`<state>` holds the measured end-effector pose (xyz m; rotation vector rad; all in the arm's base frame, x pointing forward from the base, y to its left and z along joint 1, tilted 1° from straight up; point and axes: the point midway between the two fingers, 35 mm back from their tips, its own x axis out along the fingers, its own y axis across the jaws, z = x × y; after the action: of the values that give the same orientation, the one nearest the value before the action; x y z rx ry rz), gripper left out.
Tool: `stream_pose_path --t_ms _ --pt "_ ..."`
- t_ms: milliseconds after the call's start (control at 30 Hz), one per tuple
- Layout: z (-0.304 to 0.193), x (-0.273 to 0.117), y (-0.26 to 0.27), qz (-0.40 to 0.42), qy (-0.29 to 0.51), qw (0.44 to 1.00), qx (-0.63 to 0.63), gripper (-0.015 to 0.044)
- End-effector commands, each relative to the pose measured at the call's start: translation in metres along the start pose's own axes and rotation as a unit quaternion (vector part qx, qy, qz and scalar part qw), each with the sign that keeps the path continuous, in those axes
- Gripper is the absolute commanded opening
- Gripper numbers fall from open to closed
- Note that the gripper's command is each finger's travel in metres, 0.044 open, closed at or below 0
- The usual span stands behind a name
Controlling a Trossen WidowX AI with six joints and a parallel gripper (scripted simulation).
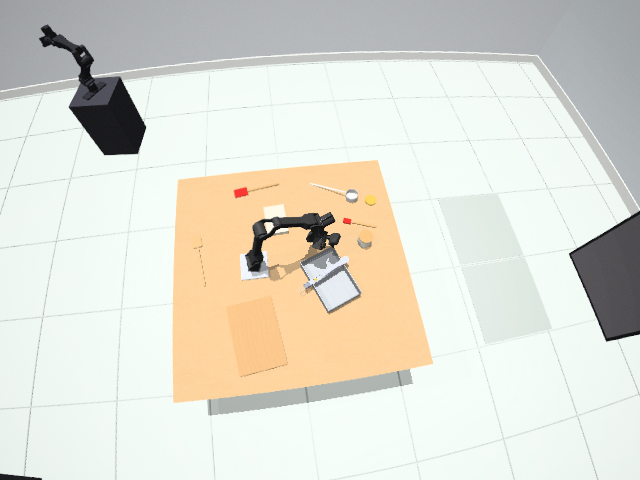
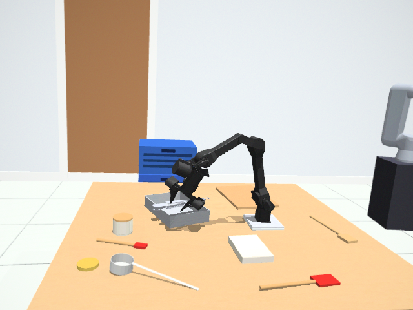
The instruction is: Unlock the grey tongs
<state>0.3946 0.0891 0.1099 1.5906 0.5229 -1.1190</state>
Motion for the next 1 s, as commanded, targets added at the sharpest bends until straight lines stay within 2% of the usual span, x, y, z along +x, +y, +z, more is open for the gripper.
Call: stream_pose_path --t_ms 0,200,967 --pt "0.076 0.0 0.007 -0.006 -0.097 0.977 0.189 0.026" --pt "0.145 -0.003 0.001 0.0 -0.192 0.916 0.354 0.026" --pt "0.146 0.007 0.005 0.0 -0.195 0.913 0.358 0.026"
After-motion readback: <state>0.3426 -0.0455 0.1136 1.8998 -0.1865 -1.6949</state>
